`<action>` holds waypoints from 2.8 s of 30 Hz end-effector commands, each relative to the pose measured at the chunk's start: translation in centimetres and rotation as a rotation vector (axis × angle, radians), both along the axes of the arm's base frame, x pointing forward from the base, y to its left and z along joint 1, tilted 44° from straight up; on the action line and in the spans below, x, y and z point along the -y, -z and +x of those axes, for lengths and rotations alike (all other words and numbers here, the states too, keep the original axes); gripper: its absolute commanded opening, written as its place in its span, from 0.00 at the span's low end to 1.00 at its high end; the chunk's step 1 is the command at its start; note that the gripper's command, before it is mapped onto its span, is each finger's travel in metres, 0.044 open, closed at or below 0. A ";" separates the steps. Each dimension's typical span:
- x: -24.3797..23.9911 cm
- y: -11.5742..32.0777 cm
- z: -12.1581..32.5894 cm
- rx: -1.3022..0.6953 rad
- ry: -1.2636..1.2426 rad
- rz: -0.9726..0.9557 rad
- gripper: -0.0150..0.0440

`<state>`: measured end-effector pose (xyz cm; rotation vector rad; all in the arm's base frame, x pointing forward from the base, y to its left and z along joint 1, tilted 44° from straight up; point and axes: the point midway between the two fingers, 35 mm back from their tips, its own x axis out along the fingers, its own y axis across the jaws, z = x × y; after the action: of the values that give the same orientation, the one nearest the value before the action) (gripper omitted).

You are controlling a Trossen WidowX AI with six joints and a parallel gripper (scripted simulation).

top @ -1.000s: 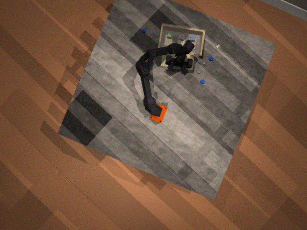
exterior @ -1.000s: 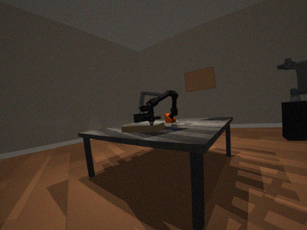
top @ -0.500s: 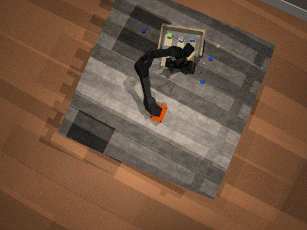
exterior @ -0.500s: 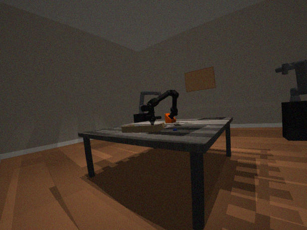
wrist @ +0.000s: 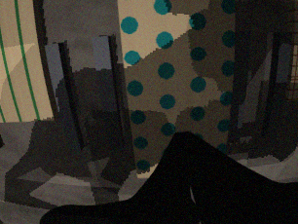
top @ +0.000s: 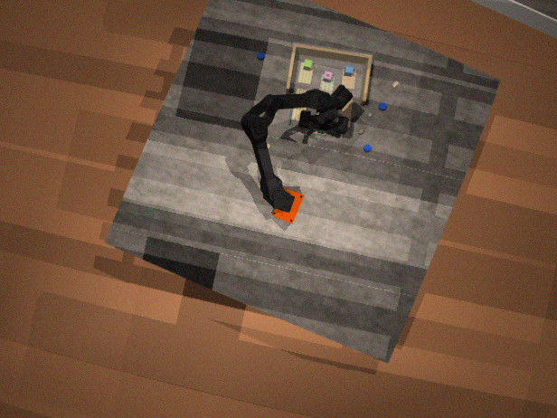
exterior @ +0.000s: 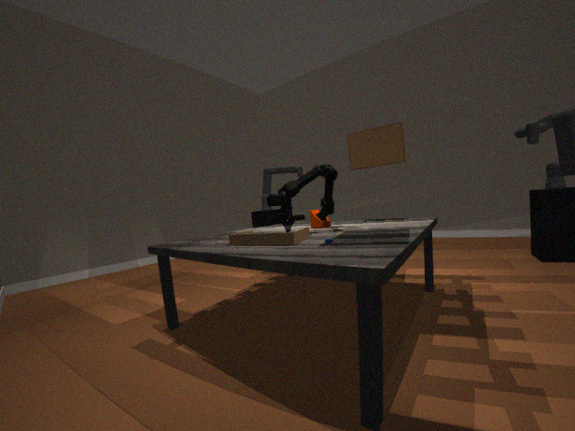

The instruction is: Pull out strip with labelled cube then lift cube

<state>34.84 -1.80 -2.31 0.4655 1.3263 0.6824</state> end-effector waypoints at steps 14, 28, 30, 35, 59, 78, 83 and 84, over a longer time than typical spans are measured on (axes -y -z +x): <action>-0.1 0.9 -3.2 -0.024 -0.009 -0.004 0.25; 0.1 1.4 -5.3 -0.025 -0.009 -0.004 0.25; 0.1 1.4 -5.5 -0.025 -0.009 -0.004 0.25; 0.2 1.5 -6.3 -0.026 -0.009 -0.004 0.25; 0.5 2.2 -9.7 -0.028 -0.009 -0.004 0.25; 0.8 2.7 -12.4 -0.029 -0.009 -0.005 0.25; 0.9 2.9 -13.1 -0.029 -0.009 -0.005 0.25; 0.9 2.9 -13.3 -0.029 -0.009 -0.005 0.25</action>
<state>23.01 -3.17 -4.84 0.4626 1.3283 0.6745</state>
